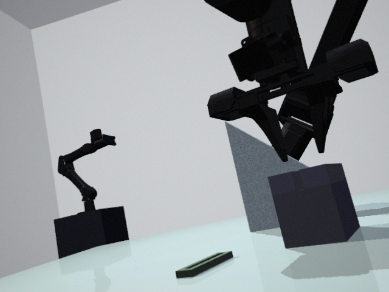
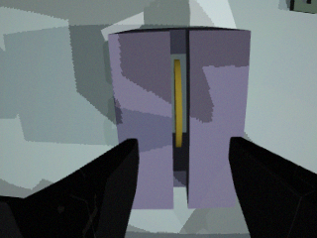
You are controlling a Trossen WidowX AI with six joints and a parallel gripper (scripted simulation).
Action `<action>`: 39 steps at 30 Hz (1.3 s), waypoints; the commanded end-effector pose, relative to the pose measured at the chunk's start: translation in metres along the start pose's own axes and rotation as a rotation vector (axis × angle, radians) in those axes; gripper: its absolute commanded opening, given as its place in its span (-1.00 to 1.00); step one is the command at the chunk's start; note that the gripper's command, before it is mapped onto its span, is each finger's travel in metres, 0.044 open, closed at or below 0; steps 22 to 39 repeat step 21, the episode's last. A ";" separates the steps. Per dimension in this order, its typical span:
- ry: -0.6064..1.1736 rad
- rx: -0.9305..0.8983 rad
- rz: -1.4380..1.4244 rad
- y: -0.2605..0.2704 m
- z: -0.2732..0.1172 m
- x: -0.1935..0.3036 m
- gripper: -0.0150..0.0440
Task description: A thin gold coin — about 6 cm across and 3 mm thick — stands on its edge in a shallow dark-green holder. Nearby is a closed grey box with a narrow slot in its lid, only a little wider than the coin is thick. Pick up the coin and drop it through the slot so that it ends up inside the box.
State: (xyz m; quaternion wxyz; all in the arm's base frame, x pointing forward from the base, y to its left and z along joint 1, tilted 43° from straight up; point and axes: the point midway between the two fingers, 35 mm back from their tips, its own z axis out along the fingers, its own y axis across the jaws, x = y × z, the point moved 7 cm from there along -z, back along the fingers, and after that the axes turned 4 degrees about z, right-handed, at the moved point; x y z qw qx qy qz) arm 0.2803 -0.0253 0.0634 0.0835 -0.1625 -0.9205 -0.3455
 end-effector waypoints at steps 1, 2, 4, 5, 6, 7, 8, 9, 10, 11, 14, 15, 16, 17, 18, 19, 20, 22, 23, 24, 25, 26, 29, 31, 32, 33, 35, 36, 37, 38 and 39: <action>-0.002 0.002 -0.003 0.000 -0.010 -0.001 0.41; -0.002 0.002 -0.003 0.000 -0.014 -0.001 0.50; -0.002 0.002 -0.003 0.000 -0.017 -0.001 0.68; -0.002 0.002 -0.003 0.000 -0.019 -0.001 0.77; -0.001 0.001 -0.002 0.000 -0.026 0.000 0.85; 0.000 0.000 0.000 0.000 -0.037 0.001 0.94; 0.001 -0.002 0.002 -0.001 -0.049 0.002 1.00; 0.002 -0.004 0.002 -0.001 -0.056 0.003 1.00; 0.002 -0.004 0.003 -0.001 -0.058 0.003 1.00; 0.002 -0.004 0.003 -0.001 -0.058 0.003 1.00; 0.002 -0.004 0.003 -0.001 -0.058 0.003 1.00; 0.002 -0.004 0.003 -0.001 -0.058 0.003 1.00; 0.002 -0.004 0.003 -0.001 -0.058 0.003 1.00; 0.002 -0.004 0.003 -0.001 -0.058 0.003 1.00; 0.002 -0.004 0.003 -0.001 -0.058 0.003 1.00; 0.002 -0.004 0.003 -0.001 -0.058 0.003 1.00; 0.002 -0.004 0.003 -0.001 -0.058 0.003 1.00; 0.002 -0.004 0.003 -0.001 -0.058 0.003 1.00; 0.002 -0.004 0.003 -0.001 -0.058 0.003 1.00; 0.002 -0.004 0.003 -0.001 -0.058 0.003 1.00; 0.002 -0.004 0.003 -0.001 -0.058 0.003 1.00; 0.002 -0.004 0.003 -0.001 -0.058 0.003 1.00; 0.002 -0.004 0.003 -0.001 -0.058 0.003 1.00; 0.002 -0.004 0.003 -0.001 -0.058 0.003 1.00; 0.002 -0.004 0.003 -0.001 -0.058 0.003 1.00; 0.002 -0.004 0.003 -0.001 -0.058 0.003 1.00; 0.002 -0.004 0.003 -0.001 -0.058 0.003 1.00; 0.002 -0.004 0.003 -0.001 -0.058 0.003 1.00; 0.002 -0.004 0.003 -0.001 -0.058 0.003 1.00; 0.002 -0.004 0.003 -0.001 -0.058 0.003 1.00; 0.002 -0.004 0.003 -0.001 -0.058 0.003 1.00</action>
